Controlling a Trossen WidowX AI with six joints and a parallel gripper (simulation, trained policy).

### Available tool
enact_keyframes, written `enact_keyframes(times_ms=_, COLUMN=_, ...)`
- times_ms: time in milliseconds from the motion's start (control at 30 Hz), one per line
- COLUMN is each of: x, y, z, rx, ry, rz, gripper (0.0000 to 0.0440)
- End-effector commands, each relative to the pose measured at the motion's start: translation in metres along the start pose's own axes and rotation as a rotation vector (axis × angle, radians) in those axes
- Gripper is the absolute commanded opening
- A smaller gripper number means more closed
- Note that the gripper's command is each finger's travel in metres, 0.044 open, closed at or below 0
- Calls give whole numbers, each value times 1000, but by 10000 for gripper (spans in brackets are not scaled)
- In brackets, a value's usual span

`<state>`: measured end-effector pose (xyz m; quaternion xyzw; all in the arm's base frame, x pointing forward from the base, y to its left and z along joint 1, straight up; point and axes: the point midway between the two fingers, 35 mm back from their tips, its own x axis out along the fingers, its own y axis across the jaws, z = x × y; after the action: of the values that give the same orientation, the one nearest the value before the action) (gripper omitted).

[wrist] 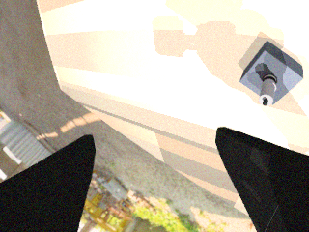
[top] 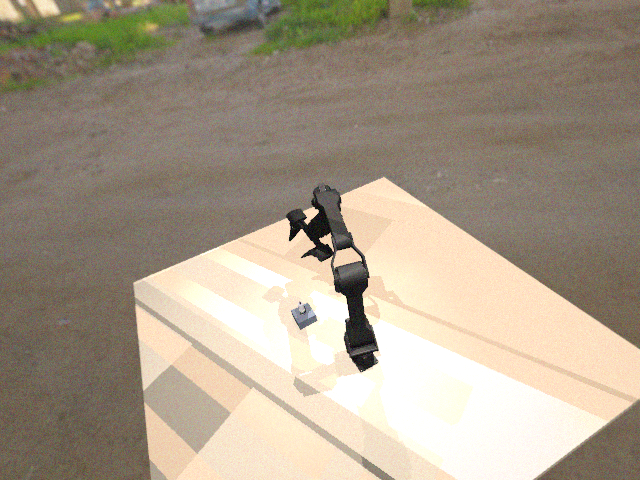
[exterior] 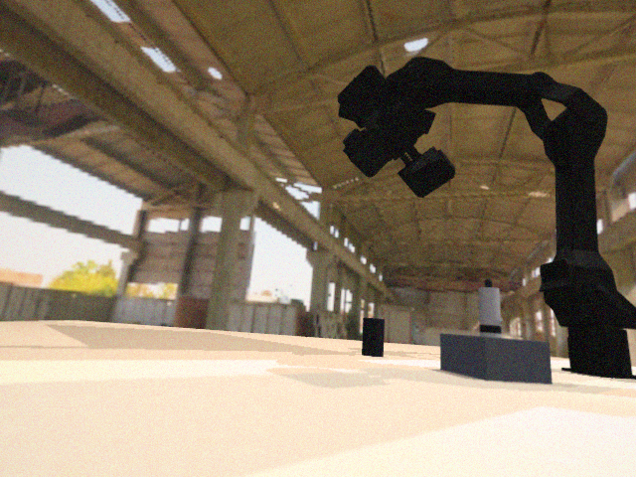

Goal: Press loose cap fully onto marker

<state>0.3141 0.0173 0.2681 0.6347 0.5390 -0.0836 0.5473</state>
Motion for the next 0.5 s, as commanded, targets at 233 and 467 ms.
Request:
enact_keyframes(times_ms=233, x=3, y=-16, z=23, rx=55, ry=-48, rz=-104, gripper=324)
enact_keyframes(times_ms=467, x=3, y=-26, z=36, rx=84, ry=-77, rz=-168, gripper=323)
